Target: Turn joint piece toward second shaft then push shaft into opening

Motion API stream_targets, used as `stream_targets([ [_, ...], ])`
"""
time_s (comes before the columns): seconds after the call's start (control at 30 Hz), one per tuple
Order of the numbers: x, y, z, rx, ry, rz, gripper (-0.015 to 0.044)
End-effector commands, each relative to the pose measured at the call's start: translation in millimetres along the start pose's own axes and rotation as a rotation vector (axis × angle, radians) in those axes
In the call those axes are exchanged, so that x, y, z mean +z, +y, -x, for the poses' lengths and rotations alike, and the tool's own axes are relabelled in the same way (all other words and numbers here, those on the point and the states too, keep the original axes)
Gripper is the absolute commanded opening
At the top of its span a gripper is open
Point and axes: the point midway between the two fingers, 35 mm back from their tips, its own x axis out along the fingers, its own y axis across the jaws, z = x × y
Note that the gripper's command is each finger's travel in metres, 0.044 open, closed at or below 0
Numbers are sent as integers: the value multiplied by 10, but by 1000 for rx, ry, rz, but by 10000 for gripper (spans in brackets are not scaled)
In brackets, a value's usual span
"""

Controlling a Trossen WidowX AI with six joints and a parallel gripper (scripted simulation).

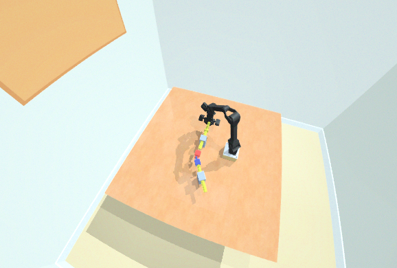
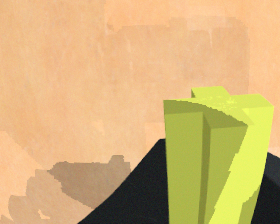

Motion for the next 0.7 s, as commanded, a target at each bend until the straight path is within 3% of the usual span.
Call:
stream_targets([
  [0.0, -81, 3, -6, -13, 4, -3, 0],
  [0.67, -393, 4, -6, -22, 6, -3, 0],
])
